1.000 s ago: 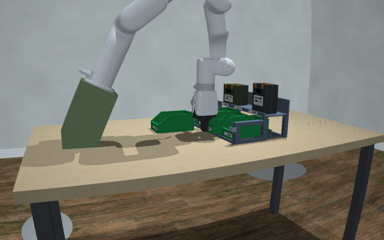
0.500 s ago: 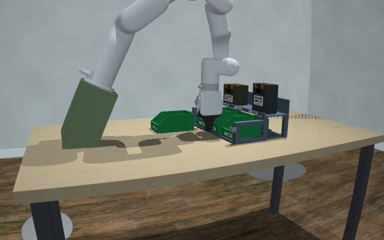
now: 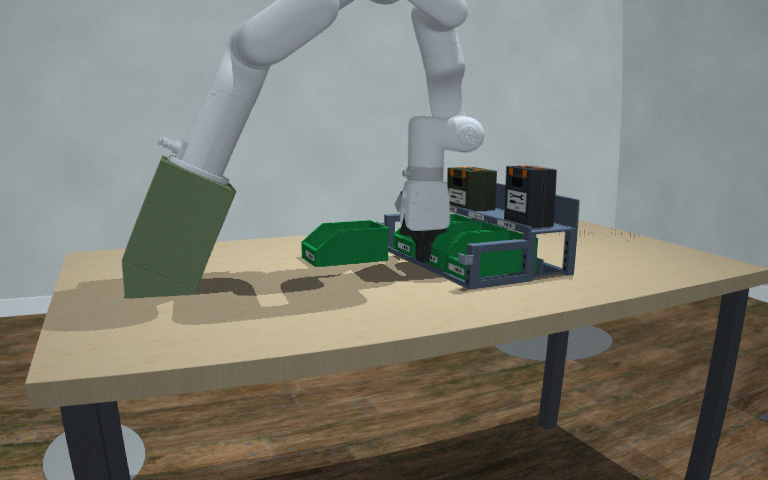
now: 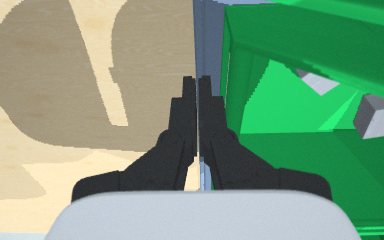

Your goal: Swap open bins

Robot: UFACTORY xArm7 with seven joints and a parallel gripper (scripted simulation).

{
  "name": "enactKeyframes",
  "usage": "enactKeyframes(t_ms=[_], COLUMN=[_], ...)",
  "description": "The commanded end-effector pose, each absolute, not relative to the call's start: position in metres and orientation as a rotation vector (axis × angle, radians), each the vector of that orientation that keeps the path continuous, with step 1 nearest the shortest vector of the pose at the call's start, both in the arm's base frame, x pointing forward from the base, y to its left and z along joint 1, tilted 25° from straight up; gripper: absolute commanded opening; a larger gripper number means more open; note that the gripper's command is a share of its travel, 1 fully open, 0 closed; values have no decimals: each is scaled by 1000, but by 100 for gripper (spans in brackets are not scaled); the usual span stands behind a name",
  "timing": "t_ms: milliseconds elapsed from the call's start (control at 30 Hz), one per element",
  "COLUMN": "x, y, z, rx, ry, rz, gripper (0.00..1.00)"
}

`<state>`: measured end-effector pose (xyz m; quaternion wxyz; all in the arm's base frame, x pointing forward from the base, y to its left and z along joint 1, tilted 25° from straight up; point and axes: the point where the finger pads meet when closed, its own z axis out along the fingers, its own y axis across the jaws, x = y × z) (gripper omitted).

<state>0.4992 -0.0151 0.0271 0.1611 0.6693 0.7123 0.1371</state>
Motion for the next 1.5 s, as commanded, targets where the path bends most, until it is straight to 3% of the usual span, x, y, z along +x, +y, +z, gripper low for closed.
enactKeyframes(t_ms=[0, 1467], x=[502, 483], y=[-15, -16], z=[29, 37], rx=[1910, 1910], ry=[2032, 2032], rz=[393, 393], gripper=[0, 0])
